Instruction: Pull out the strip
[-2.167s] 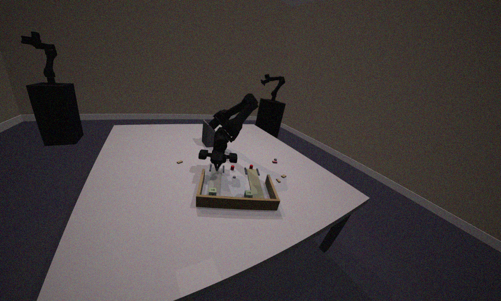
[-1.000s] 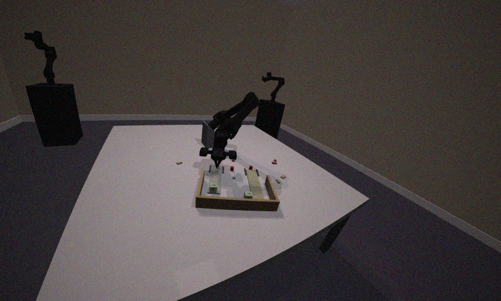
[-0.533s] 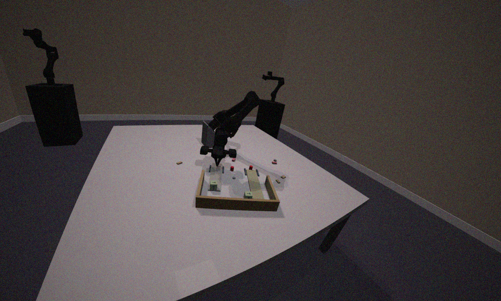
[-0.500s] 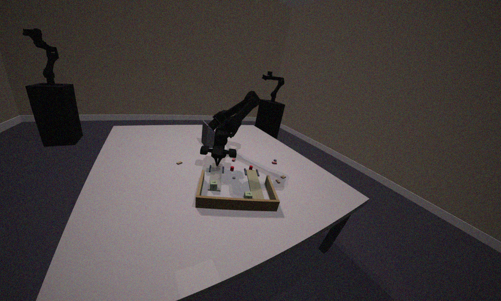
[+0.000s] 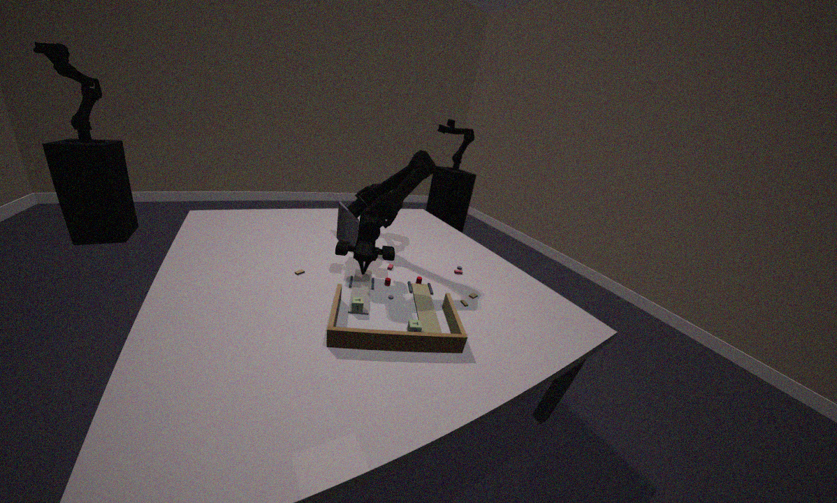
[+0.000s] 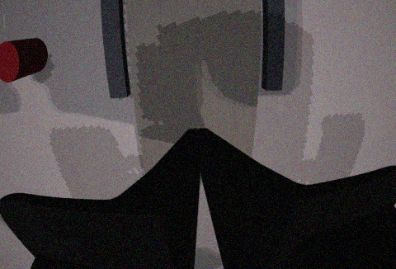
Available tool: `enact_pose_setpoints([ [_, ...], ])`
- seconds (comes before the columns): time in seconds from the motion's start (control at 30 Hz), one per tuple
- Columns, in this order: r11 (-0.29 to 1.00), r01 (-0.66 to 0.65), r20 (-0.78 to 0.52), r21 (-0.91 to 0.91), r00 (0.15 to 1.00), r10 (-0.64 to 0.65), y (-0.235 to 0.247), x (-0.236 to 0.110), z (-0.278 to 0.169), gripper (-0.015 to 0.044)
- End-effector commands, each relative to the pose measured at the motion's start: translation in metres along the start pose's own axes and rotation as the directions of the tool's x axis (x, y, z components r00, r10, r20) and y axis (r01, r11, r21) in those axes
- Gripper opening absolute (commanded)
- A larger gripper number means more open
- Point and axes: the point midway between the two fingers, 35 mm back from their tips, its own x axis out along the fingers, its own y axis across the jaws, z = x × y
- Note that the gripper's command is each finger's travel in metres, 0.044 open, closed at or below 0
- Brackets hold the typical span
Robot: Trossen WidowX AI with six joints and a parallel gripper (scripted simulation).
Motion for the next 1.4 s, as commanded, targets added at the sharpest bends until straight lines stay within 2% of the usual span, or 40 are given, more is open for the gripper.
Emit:
enact_pose_setpoints([
  [0.0,1.0,-0.001,-0.028,0.014,1.0,0.001,-0.001,0.005,-0.016,0.0],
  [1.37,1.0,-0.001,-0.031,0.016,1.0,0.001,-0.002,0.004,-0.071,0.0],
])
